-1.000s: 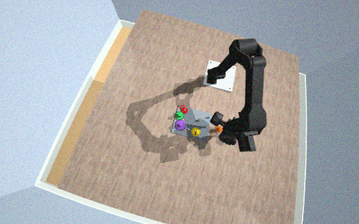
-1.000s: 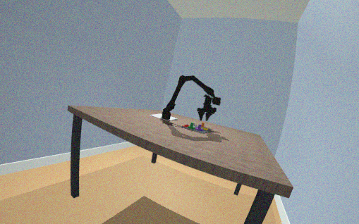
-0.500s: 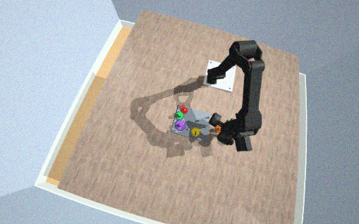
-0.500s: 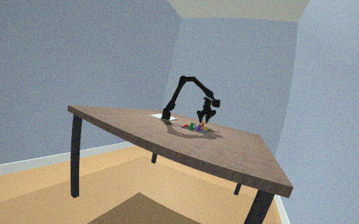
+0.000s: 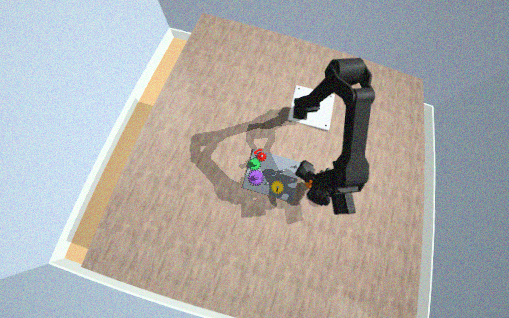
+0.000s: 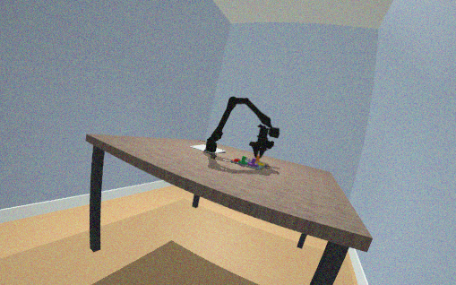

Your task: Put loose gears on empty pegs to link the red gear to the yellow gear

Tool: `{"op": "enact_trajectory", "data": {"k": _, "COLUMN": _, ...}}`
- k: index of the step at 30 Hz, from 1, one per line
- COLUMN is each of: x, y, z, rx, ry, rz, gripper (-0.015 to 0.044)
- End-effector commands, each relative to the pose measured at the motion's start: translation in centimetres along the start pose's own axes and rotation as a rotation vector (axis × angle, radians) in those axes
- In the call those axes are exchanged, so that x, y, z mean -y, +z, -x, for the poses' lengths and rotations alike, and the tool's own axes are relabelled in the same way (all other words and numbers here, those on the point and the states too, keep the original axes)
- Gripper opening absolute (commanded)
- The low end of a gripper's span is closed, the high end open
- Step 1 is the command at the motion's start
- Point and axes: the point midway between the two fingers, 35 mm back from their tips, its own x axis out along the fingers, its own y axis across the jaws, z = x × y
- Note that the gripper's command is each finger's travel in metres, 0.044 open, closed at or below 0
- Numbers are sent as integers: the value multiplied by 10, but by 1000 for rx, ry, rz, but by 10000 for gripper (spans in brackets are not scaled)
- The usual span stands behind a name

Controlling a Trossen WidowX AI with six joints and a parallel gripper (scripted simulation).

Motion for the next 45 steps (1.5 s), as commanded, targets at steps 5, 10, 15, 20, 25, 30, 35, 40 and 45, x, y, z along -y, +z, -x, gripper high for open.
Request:
{"op": "enact_trajectory", "data": {"k": 5, "x": 0, "y": 0, "z": 0, "rx": 0, "ry": 2, "rz": 2, "gripper": 72}}
{"op": "enact_trajectory", "data": {"k": 10, "x": 0, "y": 0, "z": 0, "rx": 0, "ry": 2, "rz": 2, "gripper": 39}}
{"op": "enact_trajectory", "data": {"k": 15, "x": -1, "y": 1, "z": 2, "rx": 12, "ry": 4, "rz": 17, "gripper": 0}}
{"op": "enact_trajectory", "data": {"k": 20, "x": -3, "y": 6, "z": 12, "rx": 41, "ry": 6, "rz": 54, "gripper": 0}}
{"op": "enact_trajectory", "data": {"k": 25, "x": -4, "y": 7, "z": 21, "rx": 38, "ry": 6, "rz": 51, "gripper": 0}}
{"op": "enact_trajectory", "data": {"k": 30, "x": -5, "y": 8, "z": 31, "rx": 35, "ry": 6, "rz": 47, "gripper": 0}}
{"op": "enact_trajectory", "data": {"k": 35, "x": -6, "y": 9, "z": 41, "rx": 32, "ry": 6, "rz": 43, "gripper": 0}}
{"op": "enact_trajectory", "data": {"k": 40, "x": -7, "y": 9, "z": 50, "rx": 29, "ry": 6, "rz": 39, "gripper": 0}}
{"op": "enact_trajectory", "data": {"k": 45, "x": -7, "y": 9, "z": 60, "rx": 26, "ry": 6, "rz": 35, "gripper": 0}}
